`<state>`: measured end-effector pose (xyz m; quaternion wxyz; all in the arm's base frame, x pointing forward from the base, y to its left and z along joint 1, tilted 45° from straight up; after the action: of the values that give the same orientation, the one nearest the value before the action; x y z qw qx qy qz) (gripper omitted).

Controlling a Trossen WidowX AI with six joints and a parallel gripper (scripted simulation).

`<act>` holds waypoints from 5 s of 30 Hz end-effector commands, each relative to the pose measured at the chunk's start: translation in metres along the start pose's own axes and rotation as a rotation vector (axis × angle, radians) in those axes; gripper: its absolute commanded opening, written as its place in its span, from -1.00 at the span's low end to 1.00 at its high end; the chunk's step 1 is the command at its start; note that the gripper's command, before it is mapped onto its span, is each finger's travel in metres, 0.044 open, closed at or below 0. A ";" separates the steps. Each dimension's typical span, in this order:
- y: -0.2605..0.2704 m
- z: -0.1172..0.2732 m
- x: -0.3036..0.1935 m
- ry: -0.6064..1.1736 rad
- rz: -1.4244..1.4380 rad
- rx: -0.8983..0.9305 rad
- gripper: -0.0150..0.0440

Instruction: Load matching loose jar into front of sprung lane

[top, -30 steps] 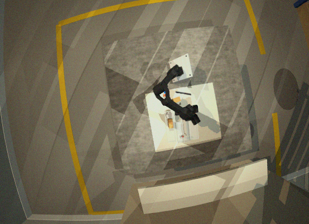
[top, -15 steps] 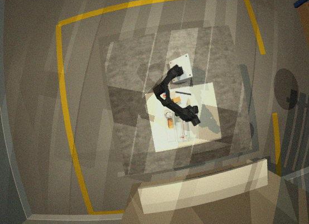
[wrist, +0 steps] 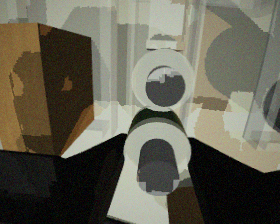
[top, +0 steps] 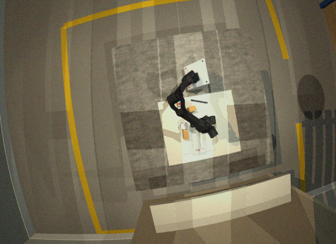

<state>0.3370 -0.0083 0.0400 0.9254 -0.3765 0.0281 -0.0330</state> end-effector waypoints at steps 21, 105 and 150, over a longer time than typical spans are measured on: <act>-0.003 0.006 0.013 -0.026 -0.015 -0.002 -0.49; -0.003 -0.004 0.016 -0.026 -0.015 -0.002 -0.49; -0.003 -0.017 0.015 -0.026 -0.015 -0.003 -0.49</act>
<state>0.3479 -0.0223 0.0291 0.9261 -0.3752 0.0191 -0.0344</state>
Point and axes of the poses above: the point midway between the two fingers, 35 mm back from their tips, its own z axis back along the fingers, its own y axis across the jaws, x = y × z, the point moved 6 cm from there along z, back along the fingers, and after that the axes turned 4 degrees about z, right-handed, at the moved point
